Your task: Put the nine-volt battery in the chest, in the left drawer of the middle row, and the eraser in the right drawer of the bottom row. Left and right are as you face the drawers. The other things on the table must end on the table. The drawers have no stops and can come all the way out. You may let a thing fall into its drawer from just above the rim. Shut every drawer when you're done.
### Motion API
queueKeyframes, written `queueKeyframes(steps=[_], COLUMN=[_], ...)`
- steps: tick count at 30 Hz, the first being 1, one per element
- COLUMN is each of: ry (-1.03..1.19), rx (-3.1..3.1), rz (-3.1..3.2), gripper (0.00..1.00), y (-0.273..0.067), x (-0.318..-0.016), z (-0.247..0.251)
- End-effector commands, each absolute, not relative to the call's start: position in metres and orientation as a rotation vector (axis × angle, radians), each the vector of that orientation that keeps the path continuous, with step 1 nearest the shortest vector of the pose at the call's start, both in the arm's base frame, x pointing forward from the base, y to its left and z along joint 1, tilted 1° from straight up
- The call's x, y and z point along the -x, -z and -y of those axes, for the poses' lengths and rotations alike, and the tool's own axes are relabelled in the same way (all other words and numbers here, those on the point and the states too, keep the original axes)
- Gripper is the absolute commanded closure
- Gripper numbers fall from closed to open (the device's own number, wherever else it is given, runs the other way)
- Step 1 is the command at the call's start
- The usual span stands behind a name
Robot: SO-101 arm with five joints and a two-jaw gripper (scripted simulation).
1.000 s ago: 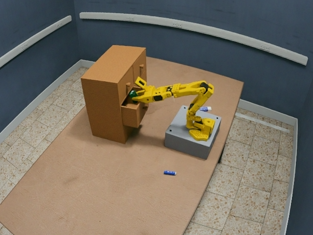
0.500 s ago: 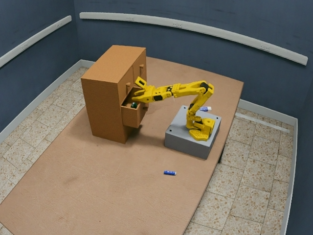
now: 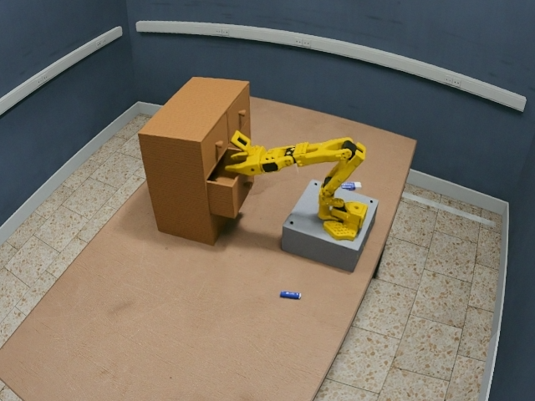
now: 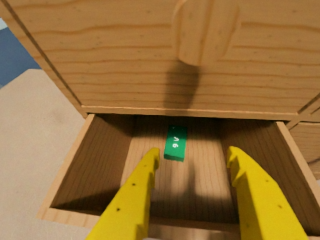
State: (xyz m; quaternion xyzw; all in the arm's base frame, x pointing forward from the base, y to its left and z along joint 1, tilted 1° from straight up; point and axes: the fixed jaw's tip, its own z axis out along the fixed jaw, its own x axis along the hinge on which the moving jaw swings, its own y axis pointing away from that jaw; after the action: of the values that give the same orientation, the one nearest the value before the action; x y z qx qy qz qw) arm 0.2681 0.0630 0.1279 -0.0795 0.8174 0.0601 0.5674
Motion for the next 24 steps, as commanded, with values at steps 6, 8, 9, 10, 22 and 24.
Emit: queueKeyframes(steps=[6,8,9,10,22,24], ry=[-0.133,-0.133,-0.133,-0.133,-0.128,-0.127], rx=[0.189,0.189,0.189,0.189,0.197,0.199], rz=[-1.928,-1.928,-1.928,-1.928,-1.927,-1.927], gripper=[0.70,0.69,0.68,0.68,0.66,0.66], y=[-0.125,-0.125,-0.125,-0.125,-0.142,-0.147], x=[-0.268,-0.268,-0.268,-0.268,-0.270,-0.270], z=[-0.062,-0.062,-0.062,-0.062,-0.062,-0.062])
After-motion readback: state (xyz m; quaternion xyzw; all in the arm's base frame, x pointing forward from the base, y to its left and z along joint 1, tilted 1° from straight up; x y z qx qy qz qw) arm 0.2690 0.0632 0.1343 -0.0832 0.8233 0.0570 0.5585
